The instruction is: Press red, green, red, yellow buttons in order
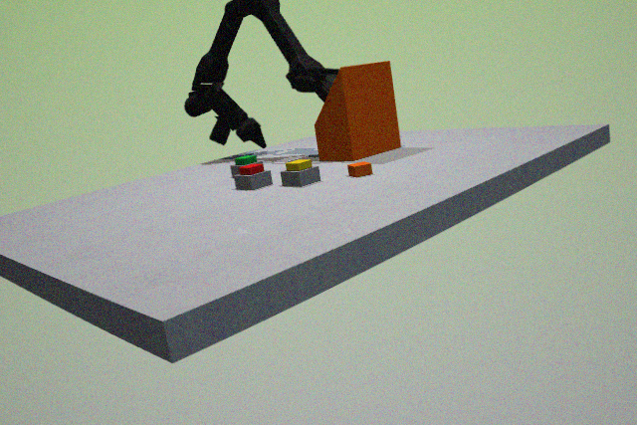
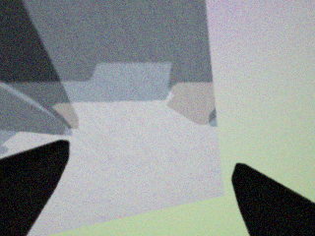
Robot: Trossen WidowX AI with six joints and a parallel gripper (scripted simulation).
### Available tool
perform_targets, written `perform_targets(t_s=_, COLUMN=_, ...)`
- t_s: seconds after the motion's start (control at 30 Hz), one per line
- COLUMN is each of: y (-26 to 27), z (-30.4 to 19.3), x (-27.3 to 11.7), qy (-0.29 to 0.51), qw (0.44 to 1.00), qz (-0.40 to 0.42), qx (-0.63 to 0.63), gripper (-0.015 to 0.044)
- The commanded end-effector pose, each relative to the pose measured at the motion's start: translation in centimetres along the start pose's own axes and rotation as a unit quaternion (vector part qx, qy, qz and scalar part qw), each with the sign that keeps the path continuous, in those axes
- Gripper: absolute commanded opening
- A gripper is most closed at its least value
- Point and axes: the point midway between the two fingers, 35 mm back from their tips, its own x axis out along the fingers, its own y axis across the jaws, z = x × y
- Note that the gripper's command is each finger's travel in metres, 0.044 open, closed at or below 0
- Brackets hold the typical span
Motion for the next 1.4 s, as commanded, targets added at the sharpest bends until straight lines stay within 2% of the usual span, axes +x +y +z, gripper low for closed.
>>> perform_targets(t_s=0.0, y=0.8, z=3.8, x=-2.9, qy=-0.084, qw=0.994, qz=0.005, qx=0.065, gripper=0.0400)
perform_targets(t_s=0.13, y=2.5, z=7.9, x=-6.9, qy=-0.176, qw=0.975, qz=0.037, qx=0.132, gripper=0.0400)
perform_targets(t_s=0.23, y=5.6, z=10.7, x=-9.2, qy=-0.211, qw=0.963, qz=0.083, qx=0.148, gripper=0.0400)
perform_targets(t_s=0.43, y=13.1, z=14.3, x=-13.8, qy=-0.240, qw=0.941, qz=0.181, qx=0.154, gripper=0.0400)
perform_targets(t_s=0.67, y=23.2, z=15.4, x=-19.7, qy=-0.232, qw=0.930, qz=0.262, qx=0.113, gripper=0.0400)
perform_targets(t_s=0.9, y=34.7, z=12.6, x=-24.3, qy=-0.223, qw=0.947, qz=0.231, qx=-0.027, gripper=0.0400)
perform_targets(t_s=1.07, y=41.7, z=8.5, x=-26.3, qy=-0.240, qw=0.948, qz=0.157, qx=-0.140, gripper=0.0400)
perform_targets(t_s=1.23, y=46.8, z=4.0, x=-27.2, qy=-0.275, qw=0.930, qz=0.069, qx=-0.233, gripper=0.0400)
perform_targets(t_s=1.37, y=49.7, z=0.2, x=-28.6, qy=-0.310, qw=0.917, qz=0.057, qx=-0.243, gripper=0.0400)
